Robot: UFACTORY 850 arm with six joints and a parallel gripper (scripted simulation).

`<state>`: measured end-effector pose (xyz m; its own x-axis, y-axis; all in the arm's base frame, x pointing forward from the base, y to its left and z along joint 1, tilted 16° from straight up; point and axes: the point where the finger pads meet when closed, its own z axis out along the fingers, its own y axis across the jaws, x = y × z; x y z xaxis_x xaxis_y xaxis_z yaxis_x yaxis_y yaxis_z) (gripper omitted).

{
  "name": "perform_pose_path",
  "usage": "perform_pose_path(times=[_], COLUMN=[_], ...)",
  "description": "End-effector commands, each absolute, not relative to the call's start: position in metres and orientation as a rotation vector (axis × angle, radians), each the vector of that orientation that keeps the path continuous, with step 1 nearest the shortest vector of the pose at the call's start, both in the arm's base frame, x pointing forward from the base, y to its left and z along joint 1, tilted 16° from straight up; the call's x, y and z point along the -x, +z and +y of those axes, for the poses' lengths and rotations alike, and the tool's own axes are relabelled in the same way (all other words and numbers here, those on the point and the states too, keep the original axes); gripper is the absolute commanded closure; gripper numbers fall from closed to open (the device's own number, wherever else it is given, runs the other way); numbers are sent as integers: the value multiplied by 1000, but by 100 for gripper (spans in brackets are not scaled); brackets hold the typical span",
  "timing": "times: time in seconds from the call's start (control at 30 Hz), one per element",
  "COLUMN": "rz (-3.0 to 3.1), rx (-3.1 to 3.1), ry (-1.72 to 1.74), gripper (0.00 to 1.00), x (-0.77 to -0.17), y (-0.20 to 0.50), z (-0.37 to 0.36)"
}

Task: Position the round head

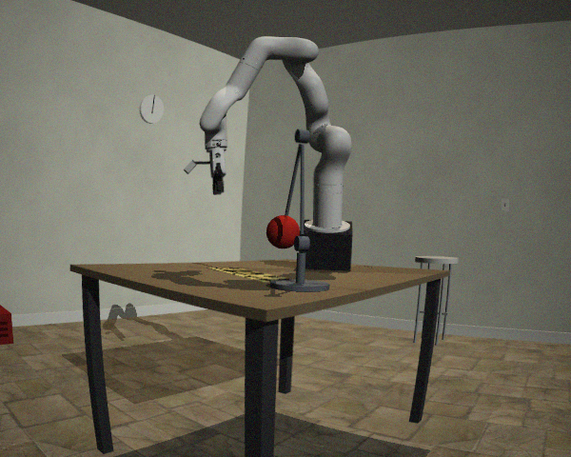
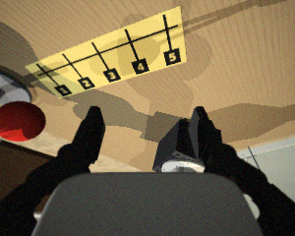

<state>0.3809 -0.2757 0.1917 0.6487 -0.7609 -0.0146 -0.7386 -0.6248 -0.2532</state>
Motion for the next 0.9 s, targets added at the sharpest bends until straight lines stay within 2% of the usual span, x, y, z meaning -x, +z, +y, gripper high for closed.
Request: perform_pose_path(times=[0.0, 0.63, 0.87], rz=[1218, 1218, 1330], rx=[2632, 2632, 2481], ry=[-140, -140, -82], gripper=[0, 0, 0], x=[-381, -381, -389], y=[192, 192, 201], z=[-276, -276, -249])
